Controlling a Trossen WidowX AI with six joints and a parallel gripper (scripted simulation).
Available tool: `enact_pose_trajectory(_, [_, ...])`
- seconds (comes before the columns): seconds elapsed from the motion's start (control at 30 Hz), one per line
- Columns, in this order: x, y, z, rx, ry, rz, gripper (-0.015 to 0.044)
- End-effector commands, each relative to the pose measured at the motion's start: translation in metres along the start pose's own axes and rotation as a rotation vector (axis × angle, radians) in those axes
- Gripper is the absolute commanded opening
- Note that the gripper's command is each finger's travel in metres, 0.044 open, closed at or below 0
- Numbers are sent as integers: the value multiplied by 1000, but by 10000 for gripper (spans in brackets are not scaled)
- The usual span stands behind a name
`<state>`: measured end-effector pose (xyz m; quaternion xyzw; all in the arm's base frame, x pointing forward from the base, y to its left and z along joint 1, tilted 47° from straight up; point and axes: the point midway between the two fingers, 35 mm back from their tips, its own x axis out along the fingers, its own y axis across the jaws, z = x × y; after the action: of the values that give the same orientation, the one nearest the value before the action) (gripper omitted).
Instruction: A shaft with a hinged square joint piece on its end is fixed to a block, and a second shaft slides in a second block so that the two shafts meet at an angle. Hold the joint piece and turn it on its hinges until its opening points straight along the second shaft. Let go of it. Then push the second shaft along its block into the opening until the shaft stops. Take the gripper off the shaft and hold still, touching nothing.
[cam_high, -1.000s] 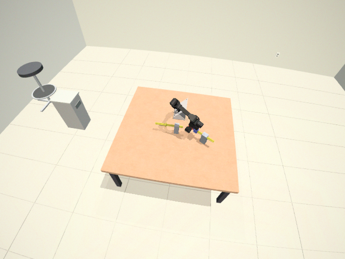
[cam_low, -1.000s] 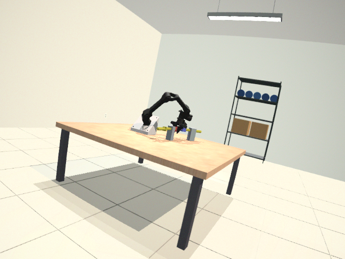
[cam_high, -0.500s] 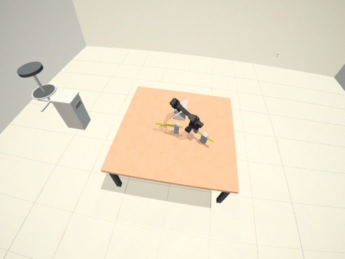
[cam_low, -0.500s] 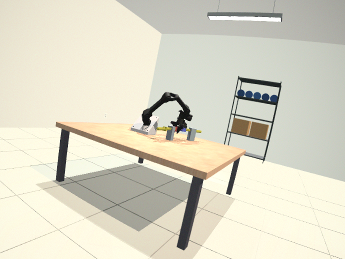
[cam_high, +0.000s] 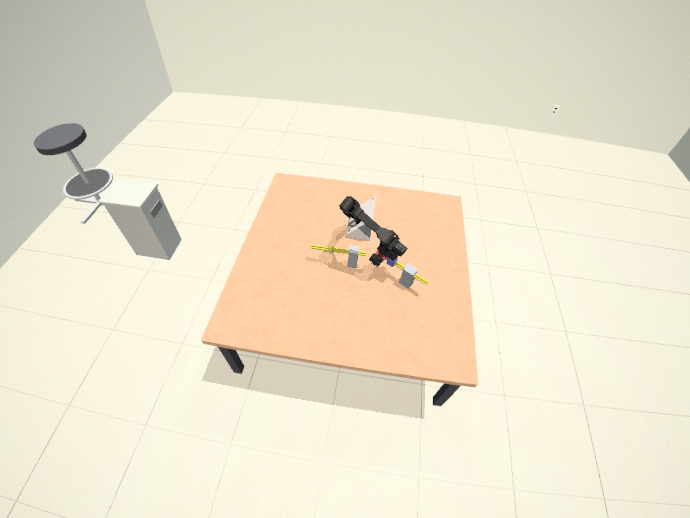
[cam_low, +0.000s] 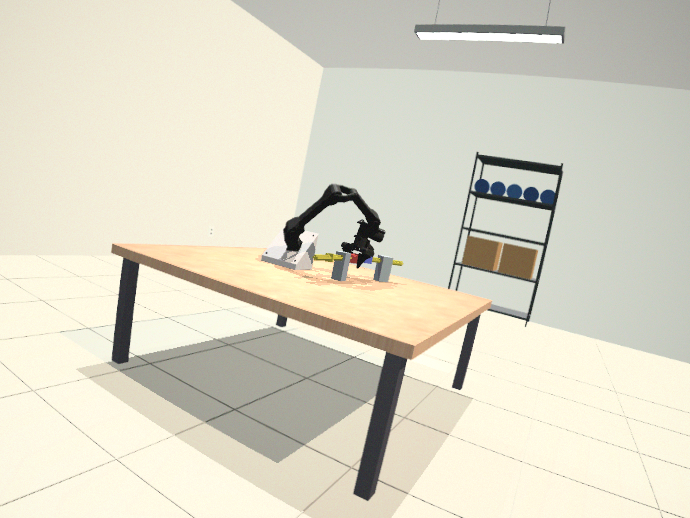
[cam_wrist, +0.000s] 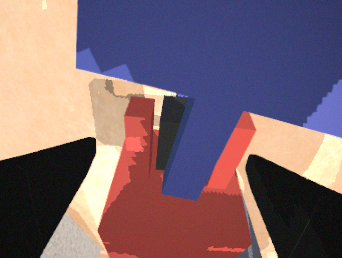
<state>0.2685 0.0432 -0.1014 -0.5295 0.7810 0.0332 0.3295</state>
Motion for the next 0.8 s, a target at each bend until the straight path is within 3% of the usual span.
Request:
enact_pose_trajectory(0.0, [0, 0, 0, 0, -1, 0, 440])
enact_pose_trajectory(0.13, [-3, 0, 0, 0, -19, 0, 440])
enact_pose_trajectory(0.37, [-29, 0, -3, -6, -203, -5, 440])
enact_pose_trajectory(0.77, [-44, -2, -3, 86, -213, -4, 440])
